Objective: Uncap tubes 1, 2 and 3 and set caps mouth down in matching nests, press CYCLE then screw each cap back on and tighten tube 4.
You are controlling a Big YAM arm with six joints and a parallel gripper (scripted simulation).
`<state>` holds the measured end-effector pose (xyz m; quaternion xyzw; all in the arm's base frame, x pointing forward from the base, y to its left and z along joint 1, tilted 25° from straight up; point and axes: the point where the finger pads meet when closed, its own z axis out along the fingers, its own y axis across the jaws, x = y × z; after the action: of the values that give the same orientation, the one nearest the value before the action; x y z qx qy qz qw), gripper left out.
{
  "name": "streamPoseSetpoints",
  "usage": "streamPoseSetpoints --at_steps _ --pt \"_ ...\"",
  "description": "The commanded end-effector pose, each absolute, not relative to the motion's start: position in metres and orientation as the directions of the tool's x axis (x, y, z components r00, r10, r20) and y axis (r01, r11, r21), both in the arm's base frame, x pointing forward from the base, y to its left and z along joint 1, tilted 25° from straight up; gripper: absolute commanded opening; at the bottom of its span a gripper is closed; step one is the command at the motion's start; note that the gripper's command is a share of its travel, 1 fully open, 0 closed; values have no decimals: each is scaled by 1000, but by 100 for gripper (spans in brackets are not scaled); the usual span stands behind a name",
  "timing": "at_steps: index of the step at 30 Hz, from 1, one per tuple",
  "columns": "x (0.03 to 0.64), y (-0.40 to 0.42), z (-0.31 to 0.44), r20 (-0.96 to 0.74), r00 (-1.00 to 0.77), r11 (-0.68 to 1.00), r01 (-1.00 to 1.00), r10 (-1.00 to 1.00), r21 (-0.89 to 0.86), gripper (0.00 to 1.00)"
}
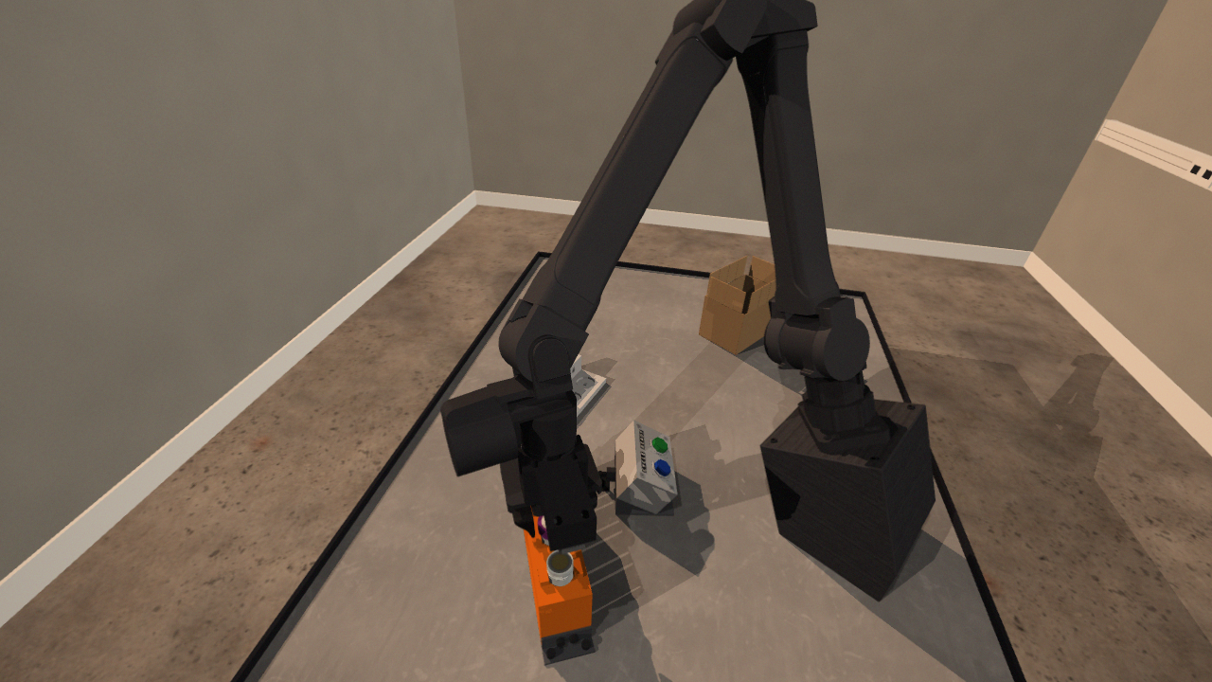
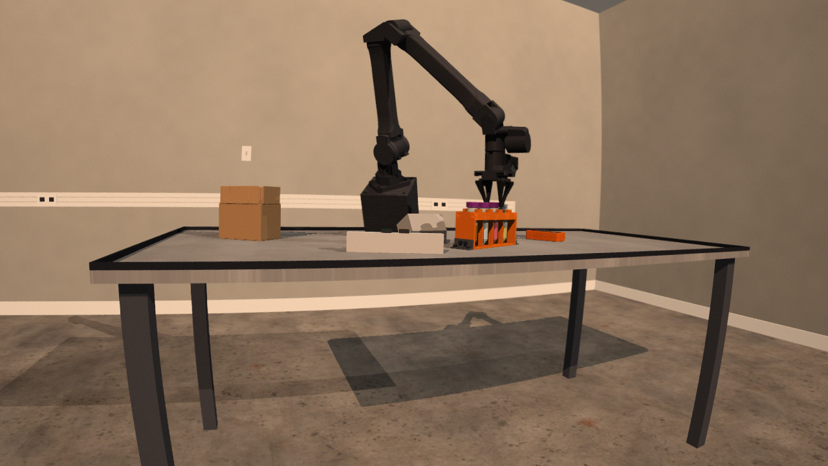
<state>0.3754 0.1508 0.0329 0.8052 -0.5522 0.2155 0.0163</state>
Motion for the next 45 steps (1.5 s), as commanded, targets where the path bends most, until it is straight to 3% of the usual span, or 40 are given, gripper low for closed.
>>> streamPoseSetpoints --at_steps 1,3,13,18,20,26,32,35,45 --pt "383 154 39 322 131 -229 -929 -938 -291 49" --pt "381 147 31 285 -27 -68 -945 -958 -320 49" --pt "381 147 32 132 -404 322 -855 -905 -408 49" --pt "383 154 40 73 -472 400 -811 -879 -427 49" --pt "381 147 32 24 -610 543 -722 -792 -428 49" --pt "382 147 32 -82 -768 720 -551 -636 -421 49" --pt "382 148 32 -184 -881 856 -343 -437 -387 49" --pt "382 148 32 -188 -884 860 -334 -427 -386 49" --pt "380 145 31 -346 -938 959 127 34 -252 49"
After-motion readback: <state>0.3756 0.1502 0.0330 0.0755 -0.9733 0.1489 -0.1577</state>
